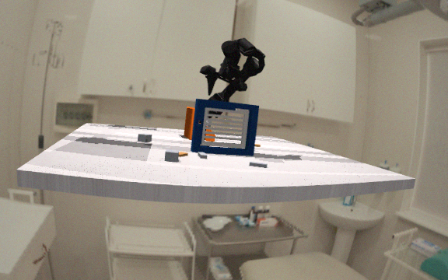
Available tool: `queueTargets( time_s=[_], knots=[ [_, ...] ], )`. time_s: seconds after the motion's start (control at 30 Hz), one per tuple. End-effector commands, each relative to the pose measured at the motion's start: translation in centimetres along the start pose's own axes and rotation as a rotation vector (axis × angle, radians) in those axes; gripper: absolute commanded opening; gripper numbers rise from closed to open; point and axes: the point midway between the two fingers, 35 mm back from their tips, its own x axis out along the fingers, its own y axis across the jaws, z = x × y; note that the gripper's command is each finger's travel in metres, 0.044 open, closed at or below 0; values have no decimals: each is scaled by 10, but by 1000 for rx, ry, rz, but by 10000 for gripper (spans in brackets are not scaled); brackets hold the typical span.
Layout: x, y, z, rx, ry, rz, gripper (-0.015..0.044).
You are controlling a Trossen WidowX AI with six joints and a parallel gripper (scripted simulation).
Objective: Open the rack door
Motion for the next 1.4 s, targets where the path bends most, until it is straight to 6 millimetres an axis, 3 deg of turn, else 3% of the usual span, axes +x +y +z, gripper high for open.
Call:
queueTargets(
  time_s=[0.0, 0.43, 1.37],
  knots=[
    [2, -8, -6, 37, 29, 72, 282],
    [-1, -29, -25, 166, 76, 295, 282],
    [38, -18, -25, 166, 76, 294, 282]
  ],
)
